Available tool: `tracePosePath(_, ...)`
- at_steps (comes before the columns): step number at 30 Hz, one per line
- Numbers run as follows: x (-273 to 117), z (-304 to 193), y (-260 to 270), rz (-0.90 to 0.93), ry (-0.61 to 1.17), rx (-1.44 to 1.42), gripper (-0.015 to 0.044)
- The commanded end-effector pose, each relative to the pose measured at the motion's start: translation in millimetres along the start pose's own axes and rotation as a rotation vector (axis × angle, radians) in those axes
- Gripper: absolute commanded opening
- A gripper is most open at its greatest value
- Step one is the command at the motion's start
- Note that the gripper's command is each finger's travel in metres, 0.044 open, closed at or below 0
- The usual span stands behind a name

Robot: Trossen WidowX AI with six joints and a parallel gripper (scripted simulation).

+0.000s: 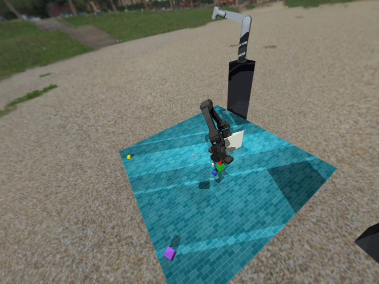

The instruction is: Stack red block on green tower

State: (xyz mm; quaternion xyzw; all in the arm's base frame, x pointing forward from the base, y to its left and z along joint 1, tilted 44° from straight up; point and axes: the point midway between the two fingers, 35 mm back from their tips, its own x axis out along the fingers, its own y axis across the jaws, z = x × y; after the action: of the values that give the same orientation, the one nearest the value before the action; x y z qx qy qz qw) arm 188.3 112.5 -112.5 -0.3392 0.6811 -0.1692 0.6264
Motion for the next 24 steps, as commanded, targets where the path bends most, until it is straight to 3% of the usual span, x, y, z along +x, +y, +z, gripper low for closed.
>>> tracePosePath(1,1.5,-0.5,-0.7,-0.006,-0.002,-0.007,0.0)
tracePosePath(24,-3.4,-0.2,-0.5,-0.005,-0.002,-0.007,0.0)
